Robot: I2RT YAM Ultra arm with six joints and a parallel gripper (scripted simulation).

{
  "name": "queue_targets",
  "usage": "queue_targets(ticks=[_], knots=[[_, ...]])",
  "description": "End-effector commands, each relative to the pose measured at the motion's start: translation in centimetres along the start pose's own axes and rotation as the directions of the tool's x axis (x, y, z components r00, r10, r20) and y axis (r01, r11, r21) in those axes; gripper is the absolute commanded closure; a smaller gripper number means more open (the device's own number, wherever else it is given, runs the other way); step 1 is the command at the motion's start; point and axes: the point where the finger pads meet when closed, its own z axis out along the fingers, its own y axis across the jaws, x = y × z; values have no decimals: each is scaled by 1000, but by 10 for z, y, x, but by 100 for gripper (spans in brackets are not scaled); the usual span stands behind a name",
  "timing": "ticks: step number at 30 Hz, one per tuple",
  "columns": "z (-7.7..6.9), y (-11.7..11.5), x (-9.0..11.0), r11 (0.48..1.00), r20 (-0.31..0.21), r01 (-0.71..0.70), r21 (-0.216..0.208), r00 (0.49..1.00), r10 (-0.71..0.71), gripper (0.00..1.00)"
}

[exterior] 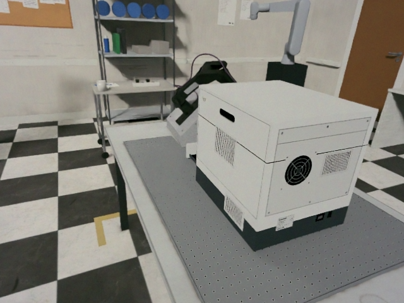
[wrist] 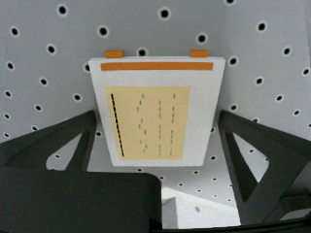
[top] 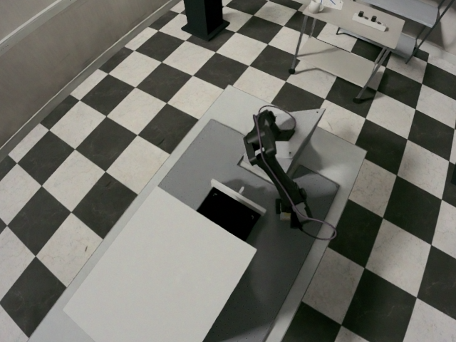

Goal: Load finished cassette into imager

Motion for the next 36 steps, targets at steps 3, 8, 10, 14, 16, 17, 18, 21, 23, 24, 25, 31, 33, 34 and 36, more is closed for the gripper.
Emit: queue_targets(ticks=[3,8,10,14,16,17,18,21,23,24,25,31,33,34,36], knots=[[-5,0,-5,1000,23,1,2,1000,-1,0],[-5,0,-5,1000,23,1,2,1000,-1,0],[-5,0,-5,1000,23,1,2,1000,-1,100],[-5,0,-5,1000,23,1,2,1000,-1,100],[-5,0,-5,1000,23,1,2,1000,-1,100],[-5,0,-5,1000,23,1,2,1000,-1,100],[-5,0,-5,1000,23,1,2,1000,-1,100],[-5,0,-5,1000,23,1,2,1000,-1,100],[-5,0,-5,1000,23,1,2,1000,-1,100],[-5,0,-5,1000,23,1,2,1000,-1,100],[-5,0,-5,1000,23,1,2,1000,-1,100],[-5,0,-5,1000,23,1,2,1000,-1,100],[-5,0,-5,1000,23,1,2,1000,-1,100],[-5,0,-5,1000,23,1,2,1000,-1,100],[-5,0,-5,1000,23,1,2,1000,-1,100]])
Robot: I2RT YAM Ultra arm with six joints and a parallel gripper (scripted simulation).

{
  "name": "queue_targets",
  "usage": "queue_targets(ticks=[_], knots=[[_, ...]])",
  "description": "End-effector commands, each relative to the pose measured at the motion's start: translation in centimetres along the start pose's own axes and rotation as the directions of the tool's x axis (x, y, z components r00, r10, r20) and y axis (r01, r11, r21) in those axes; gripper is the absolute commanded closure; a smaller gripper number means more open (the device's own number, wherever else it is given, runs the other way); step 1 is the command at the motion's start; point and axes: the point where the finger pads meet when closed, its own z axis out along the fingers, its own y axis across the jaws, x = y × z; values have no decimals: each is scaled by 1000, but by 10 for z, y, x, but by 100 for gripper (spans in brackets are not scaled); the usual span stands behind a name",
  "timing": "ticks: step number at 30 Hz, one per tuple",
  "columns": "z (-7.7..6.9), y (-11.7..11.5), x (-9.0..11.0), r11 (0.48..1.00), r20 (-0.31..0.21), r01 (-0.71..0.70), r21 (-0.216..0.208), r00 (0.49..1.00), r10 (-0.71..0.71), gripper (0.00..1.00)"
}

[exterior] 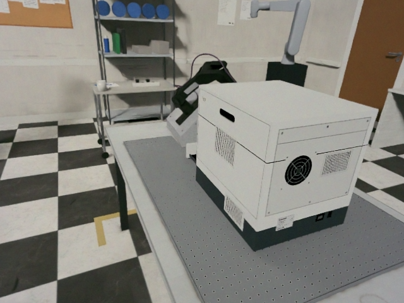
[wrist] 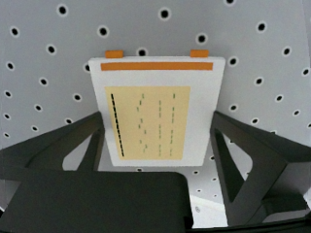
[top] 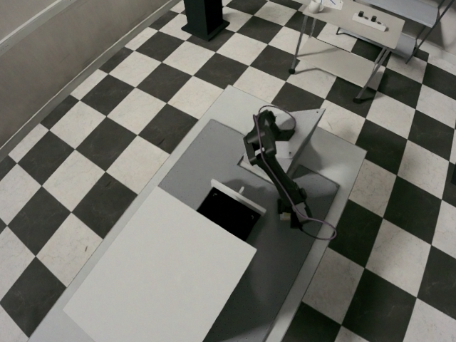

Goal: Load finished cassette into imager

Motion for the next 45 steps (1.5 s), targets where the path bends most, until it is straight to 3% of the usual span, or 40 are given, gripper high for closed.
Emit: queue_targets(ticks=[1,35,37,39,45], knots=[[-5,0,-5,1000,23,1,2,1000,-1,100],[-5,0,-5,1000,23,1,2,1000,-1,100],[-11,-1,-2,1000,38,6,9,999,-6,100],[-13,-1,4,1000,15,9,8,1000,-9,100],[-25,1,-10,1000,44,-10,-9,999,10,100]])
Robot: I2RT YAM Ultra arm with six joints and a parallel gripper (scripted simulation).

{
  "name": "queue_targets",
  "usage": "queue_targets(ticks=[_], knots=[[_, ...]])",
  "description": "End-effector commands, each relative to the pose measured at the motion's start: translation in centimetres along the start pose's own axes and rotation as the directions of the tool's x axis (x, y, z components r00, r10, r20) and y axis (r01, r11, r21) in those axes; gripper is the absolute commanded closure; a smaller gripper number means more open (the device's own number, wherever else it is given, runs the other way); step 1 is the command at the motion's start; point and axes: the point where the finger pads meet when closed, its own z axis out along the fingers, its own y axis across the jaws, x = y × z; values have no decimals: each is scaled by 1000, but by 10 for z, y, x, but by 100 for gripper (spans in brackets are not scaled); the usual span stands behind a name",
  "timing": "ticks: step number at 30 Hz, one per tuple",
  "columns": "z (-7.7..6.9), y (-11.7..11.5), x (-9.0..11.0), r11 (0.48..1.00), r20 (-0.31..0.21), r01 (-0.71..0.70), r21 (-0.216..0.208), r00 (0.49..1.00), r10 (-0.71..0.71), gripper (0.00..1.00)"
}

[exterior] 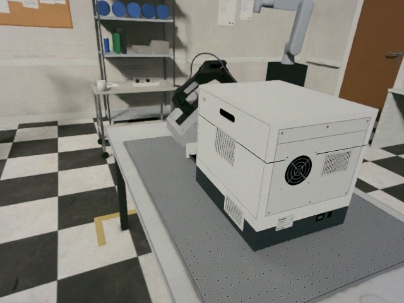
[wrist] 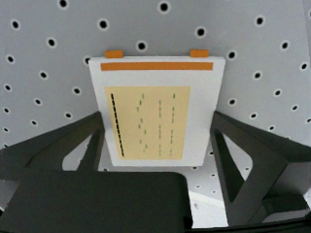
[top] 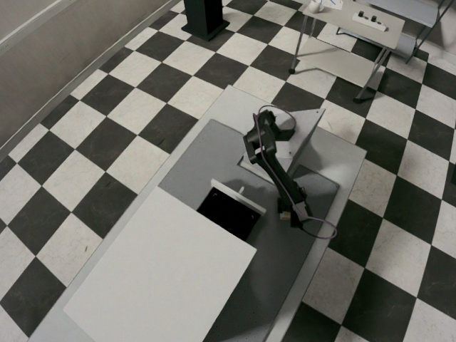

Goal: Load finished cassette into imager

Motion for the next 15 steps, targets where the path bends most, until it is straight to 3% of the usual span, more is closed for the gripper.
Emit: queue_targets(ticks=[1,15], knots=[[-24,1,-15,1000,50,-17,-12,999,18,100],[-43,1,-14,1000,50,-17,-13,999,18,100]])
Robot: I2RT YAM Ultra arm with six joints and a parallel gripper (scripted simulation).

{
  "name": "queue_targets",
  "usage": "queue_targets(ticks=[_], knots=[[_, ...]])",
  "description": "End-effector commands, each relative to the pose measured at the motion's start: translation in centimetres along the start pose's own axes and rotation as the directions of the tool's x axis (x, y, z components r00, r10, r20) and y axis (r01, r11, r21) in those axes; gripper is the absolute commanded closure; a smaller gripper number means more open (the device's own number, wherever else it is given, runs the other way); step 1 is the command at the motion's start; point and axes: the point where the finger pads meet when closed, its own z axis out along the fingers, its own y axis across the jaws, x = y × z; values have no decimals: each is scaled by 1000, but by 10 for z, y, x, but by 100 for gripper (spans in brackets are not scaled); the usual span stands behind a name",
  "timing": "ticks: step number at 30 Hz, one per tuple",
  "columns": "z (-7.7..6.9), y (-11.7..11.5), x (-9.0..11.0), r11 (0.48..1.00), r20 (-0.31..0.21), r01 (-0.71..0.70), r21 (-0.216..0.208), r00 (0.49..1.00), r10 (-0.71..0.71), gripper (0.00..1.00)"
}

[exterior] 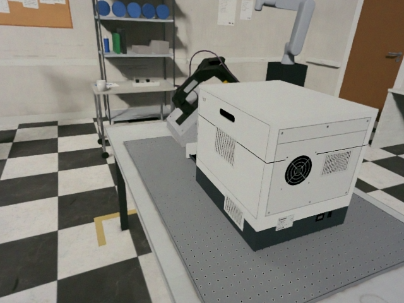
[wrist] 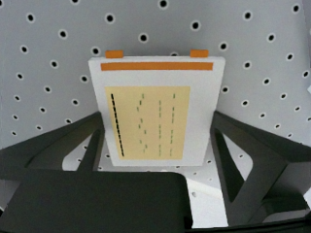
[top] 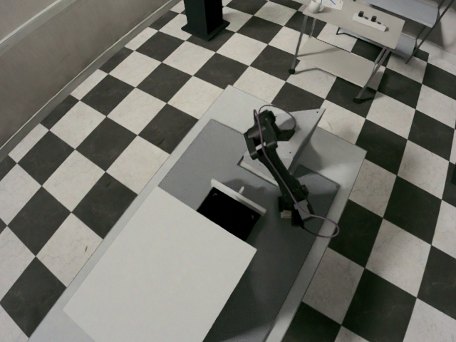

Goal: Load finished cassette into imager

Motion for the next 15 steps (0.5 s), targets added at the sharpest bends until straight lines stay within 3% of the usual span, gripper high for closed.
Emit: queue_targets(ticks=[1,15], knots=[[-26,1,-16,1000,48,-21,-15,999,22,100],[-43,2,-15,1000,48,-21,-16,999,22,100]])
